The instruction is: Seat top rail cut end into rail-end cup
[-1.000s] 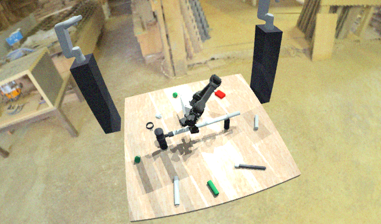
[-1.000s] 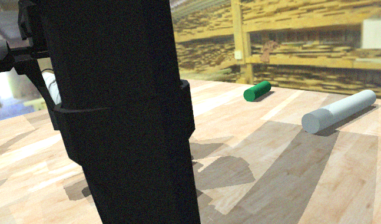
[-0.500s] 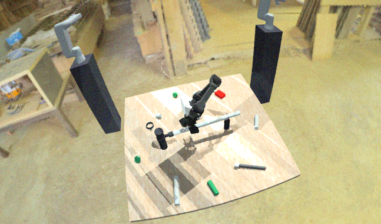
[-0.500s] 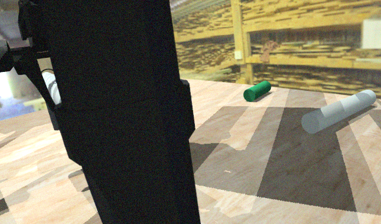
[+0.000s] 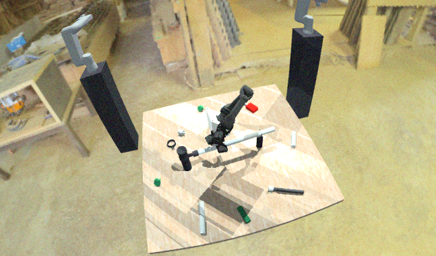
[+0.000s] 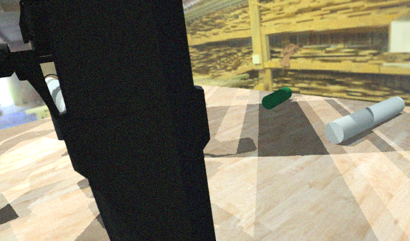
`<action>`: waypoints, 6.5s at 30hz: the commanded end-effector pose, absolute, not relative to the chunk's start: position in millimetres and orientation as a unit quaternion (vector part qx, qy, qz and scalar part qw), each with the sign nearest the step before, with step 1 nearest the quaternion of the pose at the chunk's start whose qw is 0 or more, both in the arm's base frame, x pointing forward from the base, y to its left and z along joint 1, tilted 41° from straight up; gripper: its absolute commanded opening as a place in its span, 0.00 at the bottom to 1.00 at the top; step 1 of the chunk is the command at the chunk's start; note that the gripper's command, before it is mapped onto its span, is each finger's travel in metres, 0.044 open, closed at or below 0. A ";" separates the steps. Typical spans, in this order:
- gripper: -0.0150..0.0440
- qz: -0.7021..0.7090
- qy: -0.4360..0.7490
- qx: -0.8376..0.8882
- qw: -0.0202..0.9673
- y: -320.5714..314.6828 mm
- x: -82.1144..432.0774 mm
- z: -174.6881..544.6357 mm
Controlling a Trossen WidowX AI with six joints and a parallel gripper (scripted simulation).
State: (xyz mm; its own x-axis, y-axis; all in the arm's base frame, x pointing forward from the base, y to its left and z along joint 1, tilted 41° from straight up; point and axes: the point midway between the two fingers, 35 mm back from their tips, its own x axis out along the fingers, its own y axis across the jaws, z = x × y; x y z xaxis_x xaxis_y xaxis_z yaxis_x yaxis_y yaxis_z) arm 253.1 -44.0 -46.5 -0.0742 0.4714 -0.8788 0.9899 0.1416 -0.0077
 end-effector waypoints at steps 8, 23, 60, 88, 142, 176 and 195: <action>0.25 -0.337 0.651 0.562 0.384 -44.0 253.1 -46.5; 0.25 -0.337 0.650 0.560 0.387 -45.7 254.6 -46.3; 0.25 -0.337 0.650 0.560 0.388 -52.3 259.7 -46.5; 0.25 -0.336 0.660 0.557 0.377 -51.8 258.7 -48.8; 0.25 -0.331 0.675 0.554 0.358 -44.7 258.1 -42.2; 0.25 -0.331 0.677 0.551 0.359 -52.3 259.3 -45.4; 0.25 -0.331 0.677 0.551 0.359 -52.3 259.3 -45.4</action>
